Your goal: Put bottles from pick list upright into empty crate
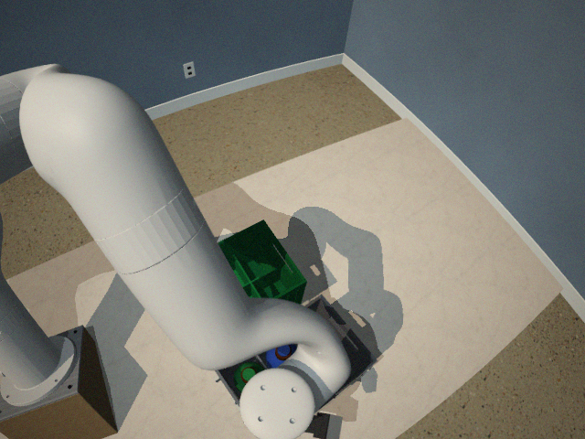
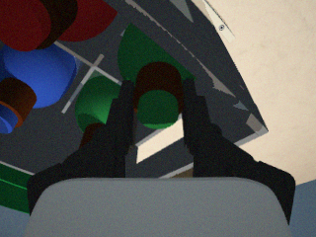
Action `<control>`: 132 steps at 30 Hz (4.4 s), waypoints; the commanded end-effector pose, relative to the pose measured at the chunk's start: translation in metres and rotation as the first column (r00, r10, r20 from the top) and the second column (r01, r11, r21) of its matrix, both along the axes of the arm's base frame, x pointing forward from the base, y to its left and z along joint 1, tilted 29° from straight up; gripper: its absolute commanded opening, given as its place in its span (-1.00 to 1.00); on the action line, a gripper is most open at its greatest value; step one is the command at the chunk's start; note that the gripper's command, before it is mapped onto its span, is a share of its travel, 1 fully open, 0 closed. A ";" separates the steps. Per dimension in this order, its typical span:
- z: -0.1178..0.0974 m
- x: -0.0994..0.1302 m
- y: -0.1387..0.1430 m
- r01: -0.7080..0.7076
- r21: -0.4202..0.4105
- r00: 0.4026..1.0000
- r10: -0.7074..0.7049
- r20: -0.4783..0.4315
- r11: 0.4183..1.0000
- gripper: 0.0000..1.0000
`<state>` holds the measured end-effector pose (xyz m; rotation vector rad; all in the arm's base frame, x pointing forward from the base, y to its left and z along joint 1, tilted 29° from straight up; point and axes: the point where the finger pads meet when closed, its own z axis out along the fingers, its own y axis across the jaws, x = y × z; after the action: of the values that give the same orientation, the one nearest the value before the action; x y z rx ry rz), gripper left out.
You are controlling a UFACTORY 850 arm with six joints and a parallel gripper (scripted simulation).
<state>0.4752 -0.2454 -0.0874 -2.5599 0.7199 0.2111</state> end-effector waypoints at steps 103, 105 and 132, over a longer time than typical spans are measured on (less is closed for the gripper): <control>0.108 0.003 -0.059 0.001 -0.002 1.000 -0.001 0.002 1.000 -1.00; 0.111 0.003 -0.061 0.001 -0.002 1.000 -0.001 0.002 1.000 -1.00; 0.144 0.004 -0.079 0.001 -0.002 1.000 -0.001 0.002 1.000 -1.00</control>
<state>0.4783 -0.3209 0.0514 -2.5597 0.7199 0.2114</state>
